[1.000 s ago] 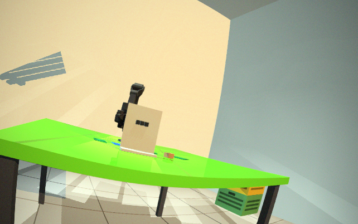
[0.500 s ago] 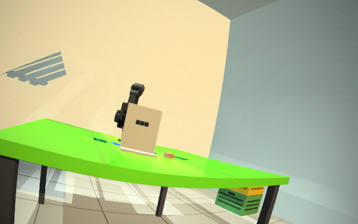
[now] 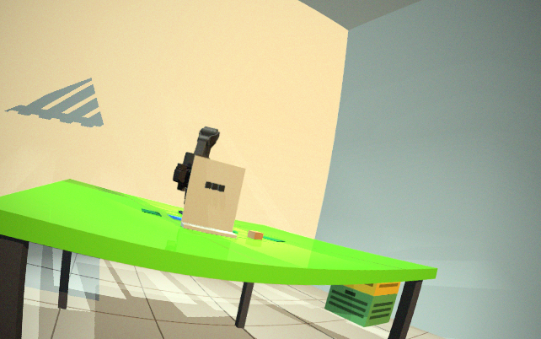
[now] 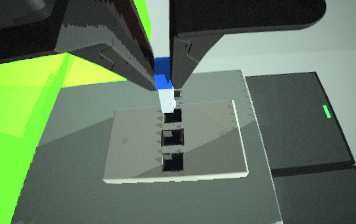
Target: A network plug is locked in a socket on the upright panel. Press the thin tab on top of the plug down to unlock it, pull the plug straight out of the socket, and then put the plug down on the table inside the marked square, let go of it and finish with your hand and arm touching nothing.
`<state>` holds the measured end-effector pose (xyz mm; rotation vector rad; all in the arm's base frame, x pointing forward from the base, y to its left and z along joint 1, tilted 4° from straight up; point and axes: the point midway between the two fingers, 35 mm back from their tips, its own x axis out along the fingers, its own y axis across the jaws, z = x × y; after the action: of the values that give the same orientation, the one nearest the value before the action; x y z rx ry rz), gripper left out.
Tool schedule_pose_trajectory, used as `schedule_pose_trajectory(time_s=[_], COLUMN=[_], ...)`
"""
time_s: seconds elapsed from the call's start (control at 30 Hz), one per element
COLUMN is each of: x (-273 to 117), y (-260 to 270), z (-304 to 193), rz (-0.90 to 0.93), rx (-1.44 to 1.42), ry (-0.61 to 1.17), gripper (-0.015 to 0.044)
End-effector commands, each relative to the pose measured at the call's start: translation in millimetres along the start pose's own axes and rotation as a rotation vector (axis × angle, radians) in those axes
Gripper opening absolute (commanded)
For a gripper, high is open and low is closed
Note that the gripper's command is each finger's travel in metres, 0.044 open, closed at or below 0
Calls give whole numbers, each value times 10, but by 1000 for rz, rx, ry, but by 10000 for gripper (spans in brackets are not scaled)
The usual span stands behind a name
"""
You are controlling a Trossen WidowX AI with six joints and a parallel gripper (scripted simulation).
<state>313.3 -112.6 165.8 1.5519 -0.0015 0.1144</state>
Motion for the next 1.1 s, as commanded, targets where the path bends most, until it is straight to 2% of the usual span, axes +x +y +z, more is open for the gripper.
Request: schedule_pose_trajectory(time_s=[0.0,1.07], x=[-13,-185], y=[72,508], z=[-8,-104], rz=[3,3], rx=[-1,1], ry=[3,4], gripper=[0,0])
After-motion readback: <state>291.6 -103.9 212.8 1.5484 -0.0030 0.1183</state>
